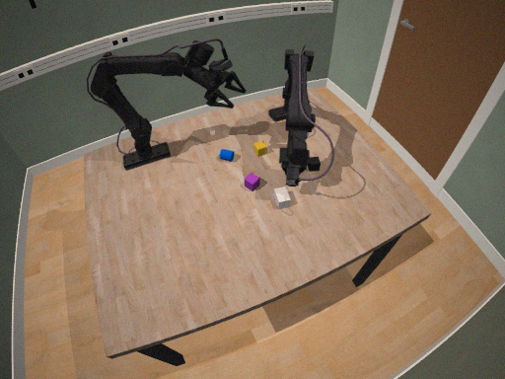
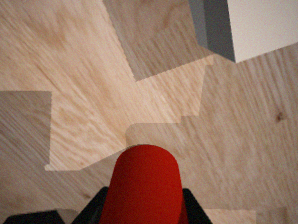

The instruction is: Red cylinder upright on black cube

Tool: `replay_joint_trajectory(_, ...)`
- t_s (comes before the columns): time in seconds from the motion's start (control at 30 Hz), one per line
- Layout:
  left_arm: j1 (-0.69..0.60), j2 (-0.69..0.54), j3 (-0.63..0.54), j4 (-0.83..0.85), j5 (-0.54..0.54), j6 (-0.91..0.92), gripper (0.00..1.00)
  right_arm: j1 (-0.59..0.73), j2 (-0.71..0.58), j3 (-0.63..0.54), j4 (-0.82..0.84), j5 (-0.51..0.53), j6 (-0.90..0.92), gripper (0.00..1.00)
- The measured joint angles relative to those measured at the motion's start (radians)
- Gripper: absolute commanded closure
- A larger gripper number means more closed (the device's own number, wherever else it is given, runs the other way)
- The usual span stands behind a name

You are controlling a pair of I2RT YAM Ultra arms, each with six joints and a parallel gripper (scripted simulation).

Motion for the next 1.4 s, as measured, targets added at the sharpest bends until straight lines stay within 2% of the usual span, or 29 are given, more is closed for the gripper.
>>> replay_joint_trajectory(0.37, 0.014, -0.063, 0.092, -0.148, 0.000, 0.052, 0.66, 0.000, 0.000, 0.000, 0.018, -0.018, -0.013, 0.00)
replay_joint_trajectory(0.5, 0.087, -0.122, 0.092, -0.231, 0.002, 0.114, 0.66, -0.010, -0.002, -0.020, 0.129, -0.088, -0.071, 0.00)
replay_joint_trajectory(0.67, 0.213, -0.242, 0.108, -0.323, -0.001, 0.186, 0.66, -0.072, -0.021, -0.117, 0.307, -0.201, -0.168, 0.00)
replay_joint_trajectory(0.77, 0.245, -0.279, 0.131, -0.356, -0.004, 0.209, 0.66, -0.097, -0.023, -0.161, 0.373, -0.250, -0.207, 0.00)
replay_joint_trajectory(0.97, 0.244, -0.280, 0.140, -0.374, -0.001, 0.225, 0.66, -0.134, -0.023, -0.216, 0.477, -0.324, -0.248, 0.00)
replay_joint_trajectory(1.4, 0.233, -0.280, 0.102, -0.378, 0.000, 0.230, 0.66, -0.140, -0.023, -0.221, 0.517, -0.352, -0.256, 0.00)
